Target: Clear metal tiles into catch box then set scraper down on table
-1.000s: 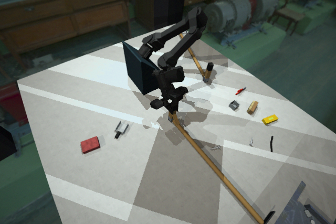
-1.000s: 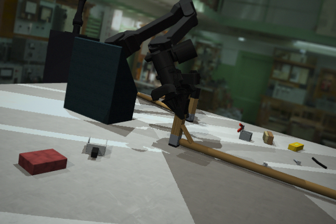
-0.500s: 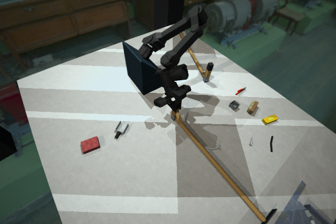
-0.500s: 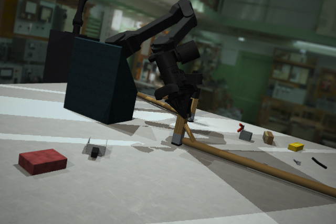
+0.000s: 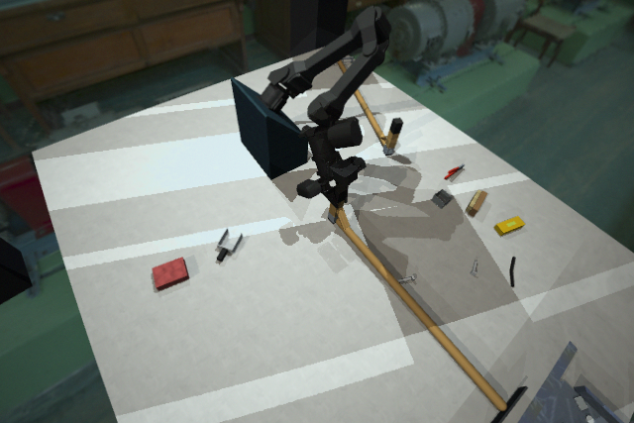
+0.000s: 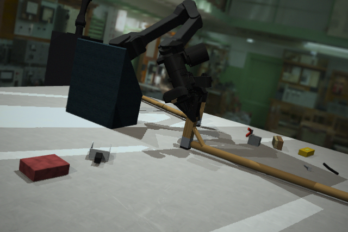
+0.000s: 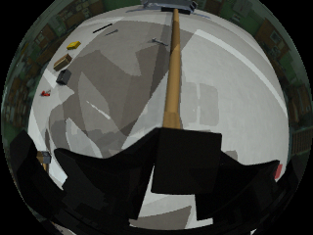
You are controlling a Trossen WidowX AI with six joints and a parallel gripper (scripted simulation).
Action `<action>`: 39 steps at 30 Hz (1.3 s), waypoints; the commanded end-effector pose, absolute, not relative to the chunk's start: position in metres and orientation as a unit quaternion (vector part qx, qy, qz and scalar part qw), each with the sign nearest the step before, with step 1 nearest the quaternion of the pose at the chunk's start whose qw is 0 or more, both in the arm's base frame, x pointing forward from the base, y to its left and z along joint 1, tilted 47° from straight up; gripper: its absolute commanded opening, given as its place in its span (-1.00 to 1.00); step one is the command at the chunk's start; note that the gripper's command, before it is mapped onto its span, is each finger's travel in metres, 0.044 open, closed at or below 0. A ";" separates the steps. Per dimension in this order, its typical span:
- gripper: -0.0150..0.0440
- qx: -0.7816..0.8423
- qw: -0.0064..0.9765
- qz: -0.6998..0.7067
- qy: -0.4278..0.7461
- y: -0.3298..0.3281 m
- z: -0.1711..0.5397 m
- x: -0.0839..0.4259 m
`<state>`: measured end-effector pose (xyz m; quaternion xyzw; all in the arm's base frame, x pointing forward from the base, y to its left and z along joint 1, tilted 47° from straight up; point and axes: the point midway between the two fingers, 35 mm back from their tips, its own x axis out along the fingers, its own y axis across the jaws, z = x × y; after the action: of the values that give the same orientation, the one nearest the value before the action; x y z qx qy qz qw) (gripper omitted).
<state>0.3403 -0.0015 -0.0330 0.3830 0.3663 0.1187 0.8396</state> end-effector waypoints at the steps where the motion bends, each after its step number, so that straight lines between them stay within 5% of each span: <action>1: -0.49 0.381 0.842 0.123 0.362 0.003 -0.025 0.340; 39: -0.49 0.380 0.843 0.129 0.358 0.032 0.005 0.337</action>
<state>0.3350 0.0315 0.0003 0.3822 0.3634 0.1274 0.8400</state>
